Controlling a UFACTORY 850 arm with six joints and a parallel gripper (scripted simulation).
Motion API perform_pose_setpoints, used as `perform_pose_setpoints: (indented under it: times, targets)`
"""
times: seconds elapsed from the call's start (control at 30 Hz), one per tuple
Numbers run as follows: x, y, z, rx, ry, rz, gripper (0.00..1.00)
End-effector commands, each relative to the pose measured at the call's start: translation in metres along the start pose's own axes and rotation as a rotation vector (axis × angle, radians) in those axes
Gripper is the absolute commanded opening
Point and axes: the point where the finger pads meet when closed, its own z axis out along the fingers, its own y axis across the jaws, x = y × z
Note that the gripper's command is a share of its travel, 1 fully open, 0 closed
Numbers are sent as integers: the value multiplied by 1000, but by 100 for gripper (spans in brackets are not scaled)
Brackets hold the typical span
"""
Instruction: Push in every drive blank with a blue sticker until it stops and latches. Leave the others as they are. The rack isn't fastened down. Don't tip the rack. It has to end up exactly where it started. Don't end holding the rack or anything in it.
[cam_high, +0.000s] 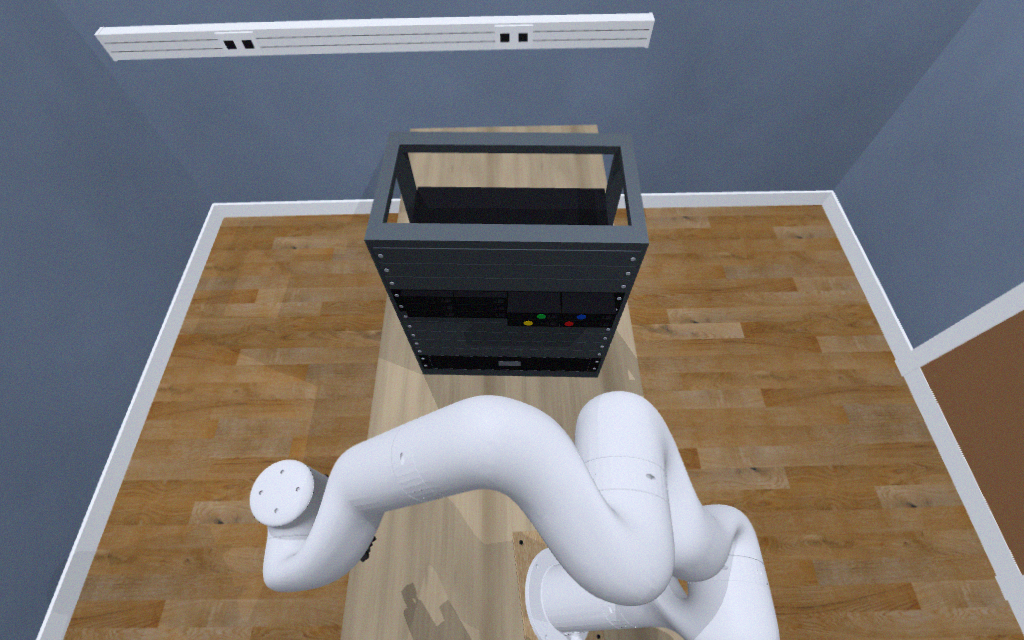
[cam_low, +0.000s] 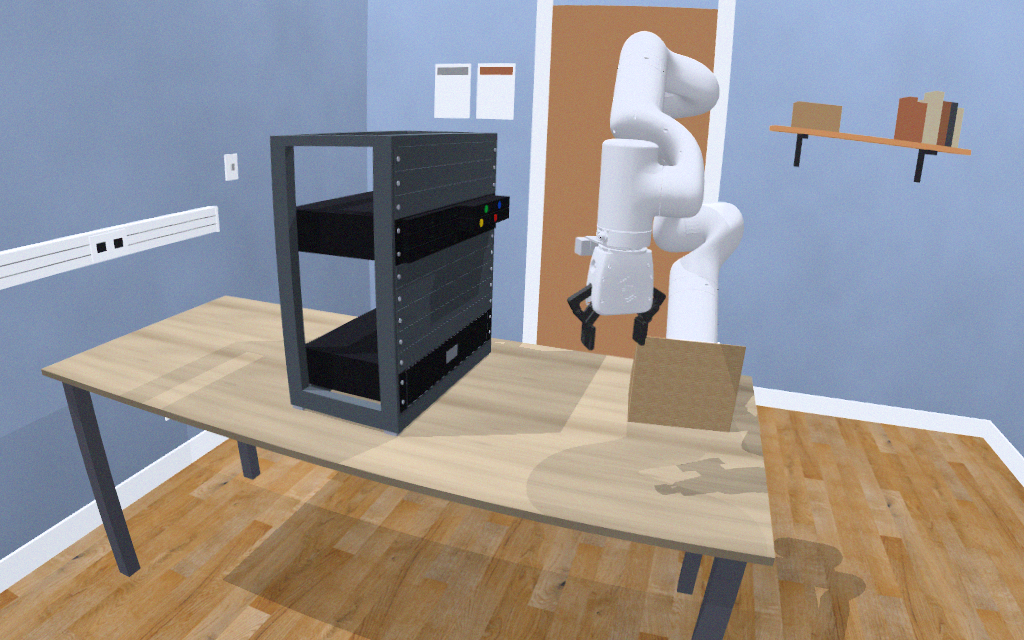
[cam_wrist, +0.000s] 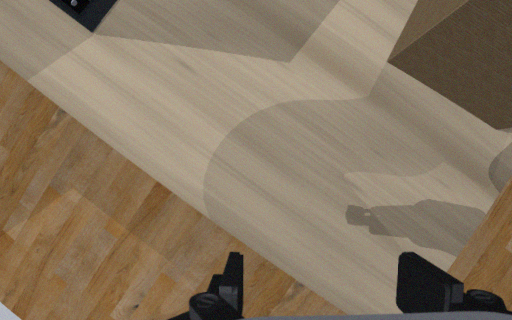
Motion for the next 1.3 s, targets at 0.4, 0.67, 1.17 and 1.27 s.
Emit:
perform_pose_setpoints:
  times: [0.4, 0.67, 1.17, 1.27]
  targets:
    - [-1, 0, -1, 2, -2, 0, 100]
    - [-3, 1, -1, 1, -18, -2, 100]
    - [-20, 12, 2, 1, -122, -12, 100]
    - [-27, 15, 2, 4, -163, -14, 100]
